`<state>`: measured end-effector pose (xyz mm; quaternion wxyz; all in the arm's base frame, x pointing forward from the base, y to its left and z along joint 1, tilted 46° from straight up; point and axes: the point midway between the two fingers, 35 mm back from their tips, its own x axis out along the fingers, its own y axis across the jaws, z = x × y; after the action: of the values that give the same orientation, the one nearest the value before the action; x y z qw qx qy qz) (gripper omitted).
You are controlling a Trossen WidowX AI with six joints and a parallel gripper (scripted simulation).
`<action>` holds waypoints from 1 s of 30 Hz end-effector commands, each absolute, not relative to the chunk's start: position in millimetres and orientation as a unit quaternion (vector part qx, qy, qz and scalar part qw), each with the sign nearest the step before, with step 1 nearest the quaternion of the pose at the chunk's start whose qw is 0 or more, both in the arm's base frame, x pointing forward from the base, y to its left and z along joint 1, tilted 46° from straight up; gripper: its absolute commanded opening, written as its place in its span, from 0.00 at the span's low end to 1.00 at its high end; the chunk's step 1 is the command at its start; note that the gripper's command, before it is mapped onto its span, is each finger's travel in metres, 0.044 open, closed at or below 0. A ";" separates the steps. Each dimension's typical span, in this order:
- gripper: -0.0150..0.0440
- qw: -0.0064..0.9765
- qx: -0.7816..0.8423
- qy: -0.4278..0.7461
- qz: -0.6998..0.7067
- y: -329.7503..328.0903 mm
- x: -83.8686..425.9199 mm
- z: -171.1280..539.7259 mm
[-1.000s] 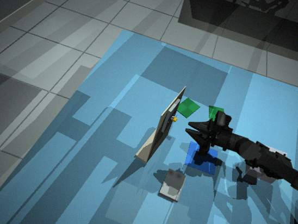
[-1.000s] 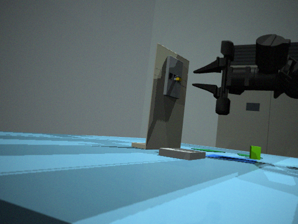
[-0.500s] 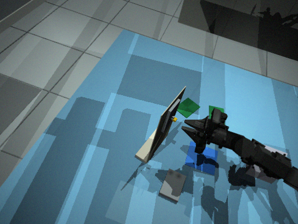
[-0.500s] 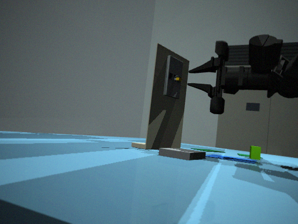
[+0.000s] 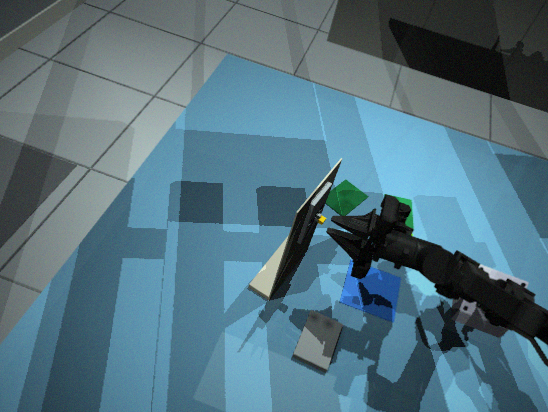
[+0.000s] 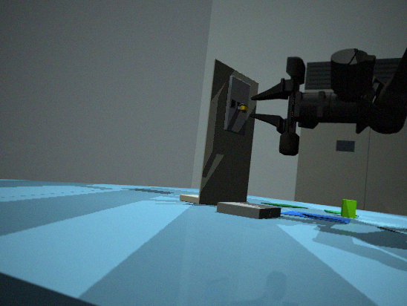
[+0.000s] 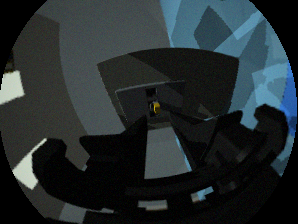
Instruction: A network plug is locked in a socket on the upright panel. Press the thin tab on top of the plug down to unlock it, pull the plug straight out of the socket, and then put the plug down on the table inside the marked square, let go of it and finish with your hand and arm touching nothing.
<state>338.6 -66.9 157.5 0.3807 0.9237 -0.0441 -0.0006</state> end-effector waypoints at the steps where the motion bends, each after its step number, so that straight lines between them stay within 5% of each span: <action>1: 0.52 0.378 0.925 -0.047 0.002 -68.6 343.4 158.6; 21: 0.52 0.378 0.924 -0.047 0.002 -73.4 361.3 153.1; 30: 0.42 0.378 0.924 -0.047 0.002 -73.4 361.3 153.1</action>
<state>360.8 -72.9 152.0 0.3809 0.9235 -0.0447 0.0008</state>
